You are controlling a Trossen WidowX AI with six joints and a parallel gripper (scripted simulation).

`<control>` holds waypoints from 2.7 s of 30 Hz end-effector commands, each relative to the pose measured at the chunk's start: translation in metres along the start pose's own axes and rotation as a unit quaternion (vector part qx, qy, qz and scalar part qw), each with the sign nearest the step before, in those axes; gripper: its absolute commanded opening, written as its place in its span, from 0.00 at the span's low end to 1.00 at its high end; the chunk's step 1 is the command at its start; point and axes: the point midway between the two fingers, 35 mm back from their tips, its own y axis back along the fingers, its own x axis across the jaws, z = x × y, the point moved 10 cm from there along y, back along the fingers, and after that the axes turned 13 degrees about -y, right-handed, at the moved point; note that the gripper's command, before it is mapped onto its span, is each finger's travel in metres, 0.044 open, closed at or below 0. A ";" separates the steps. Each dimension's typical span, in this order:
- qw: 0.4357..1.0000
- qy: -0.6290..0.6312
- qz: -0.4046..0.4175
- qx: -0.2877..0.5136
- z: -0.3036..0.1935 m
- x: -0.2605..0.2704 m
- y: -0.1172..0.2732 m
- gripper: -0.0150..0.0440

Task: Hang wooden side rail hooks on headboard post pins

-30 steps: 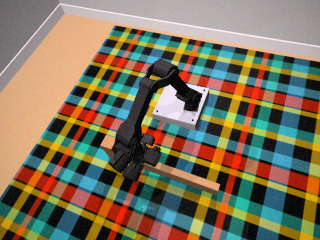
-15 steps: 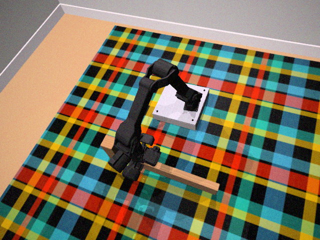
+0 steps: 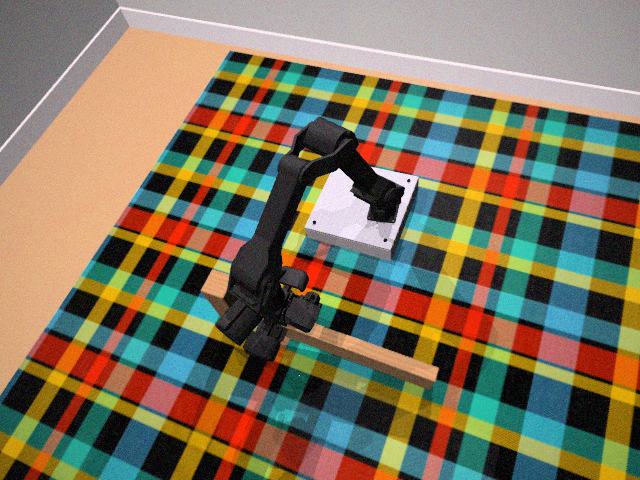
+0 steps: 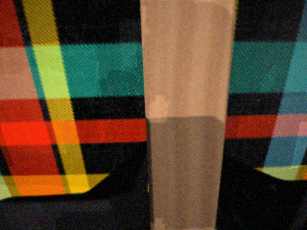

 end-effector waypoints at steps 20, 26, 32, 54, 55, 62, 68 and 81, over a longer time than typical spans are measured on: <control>1.000 0.002 -0.004 0.001 -0.001 -0.001 -0.002 0.25; 1.000 0.002 -0.004 0.001 -0.001 -0.001 -0.003 0.25; 1.000 0.002 -0.004 0.001 -0.001 -0.001 -0.004 0.25; 1.000 0.002 -0.004 0.001 -0.001 -0.001 -0.008 0.25; 1.000 0.002 -0.004 0.001 -0.001 -0.001 -0.008 0.25; 1.000 0.002 -0.004 0.001 -0.001 -0.001 -0.009 0.25; 1.000 0.002 -0.004 0.001 -0.001 -0.001 -0.010 0.25; 1.000 0.002 -0.003 0.001 -0.001 -0.001 -0.012 0.25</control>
